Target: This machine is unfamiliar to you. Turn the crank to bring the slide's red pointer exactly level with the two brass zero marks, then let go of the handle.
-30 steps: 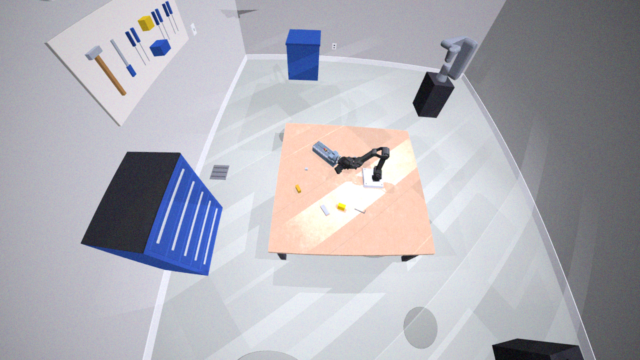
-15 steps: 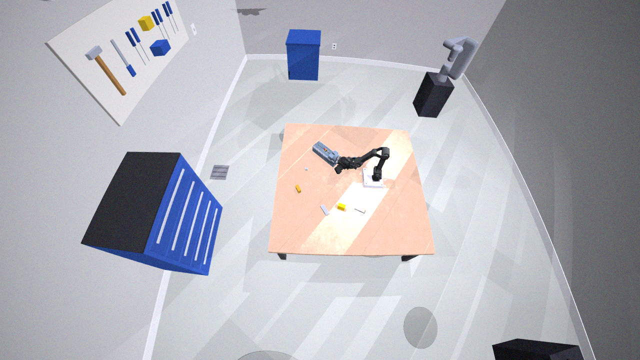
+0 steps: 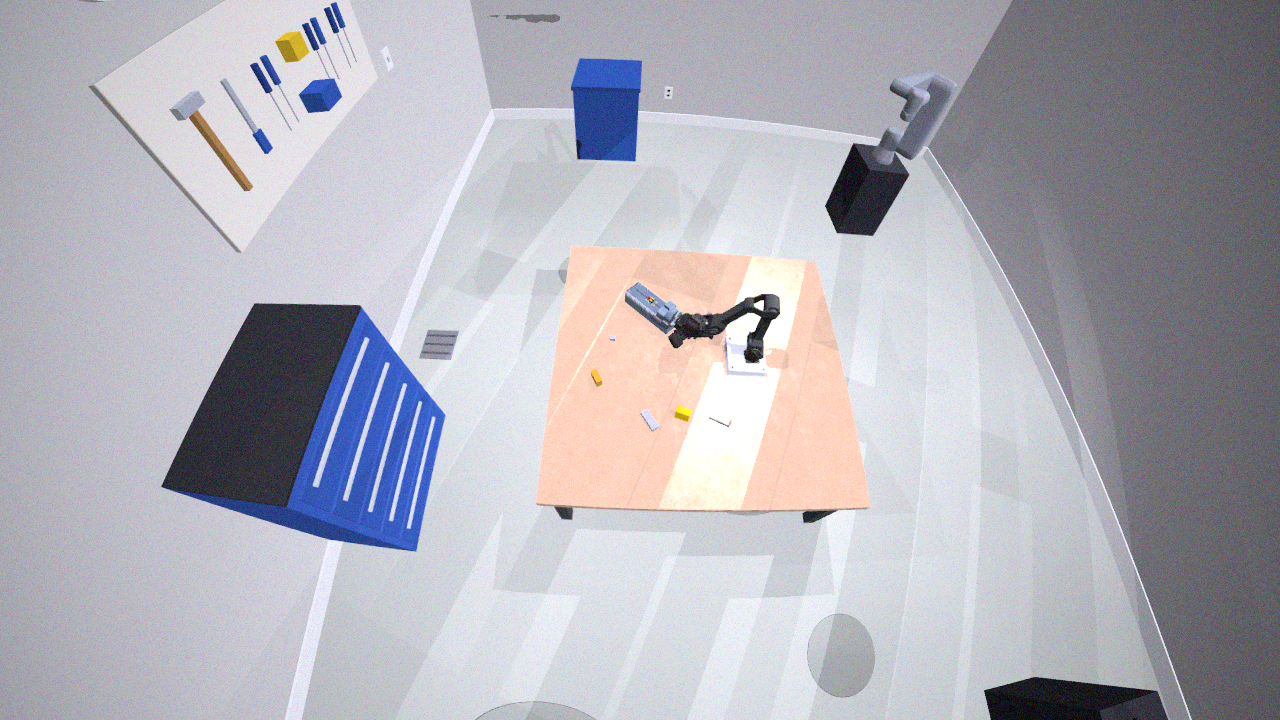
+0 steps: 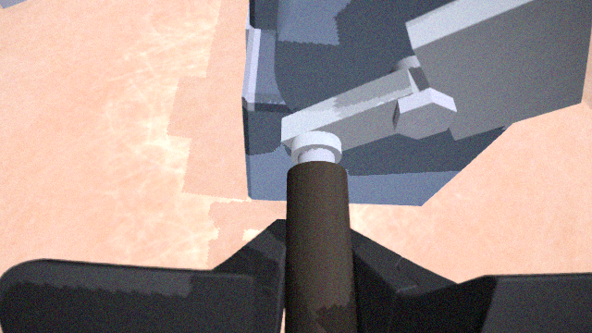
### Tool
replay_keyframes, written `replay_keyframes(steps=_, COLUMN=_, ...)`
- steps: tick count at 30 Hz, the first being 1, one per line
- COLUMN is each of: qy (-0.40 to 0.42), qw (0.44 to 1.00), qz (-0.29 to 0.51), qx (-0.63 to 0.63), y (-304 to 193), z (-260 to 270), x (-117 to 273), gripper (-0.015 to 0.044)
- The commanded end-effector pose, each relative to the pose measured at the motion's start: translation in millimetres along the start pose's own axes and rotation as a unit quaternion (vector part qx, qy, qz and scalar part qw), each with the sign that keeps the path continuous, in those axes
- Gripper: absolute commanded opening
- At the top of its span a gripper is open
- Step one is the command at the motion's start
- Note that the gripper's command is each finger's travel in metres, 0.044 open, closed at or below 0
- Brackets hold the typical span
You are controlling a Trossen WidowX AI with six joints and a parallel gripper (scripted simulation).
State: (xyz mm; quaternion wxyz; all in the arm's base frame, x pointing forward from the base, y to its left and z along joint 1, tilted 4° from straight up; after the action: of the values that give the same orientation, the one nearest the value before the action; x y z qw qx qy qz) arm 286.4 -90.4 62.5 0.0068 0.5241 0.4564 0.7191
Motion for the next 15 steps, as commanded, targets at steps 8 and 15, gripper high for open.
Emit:
replay_keyframes(steps=8, qy=0.009, qw=1.0, qz=-0.007, qx=-0.001, y=5.9, z=6.5, x=8.2, gripper=0.0)
replay_keyframes(steps=15, qy=0.009, qw=1.0, qz=-0.007, qx=-0.001, y=8.8, z=7.6, x=11.5, gripper=0.0)
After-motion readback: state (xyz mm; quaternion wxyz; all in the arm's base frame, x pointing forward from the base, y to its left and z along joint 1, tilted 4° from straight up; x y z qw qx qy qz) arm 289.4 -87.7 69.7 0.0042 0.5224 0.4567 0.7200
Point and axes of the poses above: the point midway between the two fingers, 35 mm back from their tips, its own x axis back along the fingers, its own z axis across the jaws, y = z × x, the point moved 6 cm from there along x, back along the fingers, and after that the axes turned 4 degrees about -x, right-handed, at the moved point
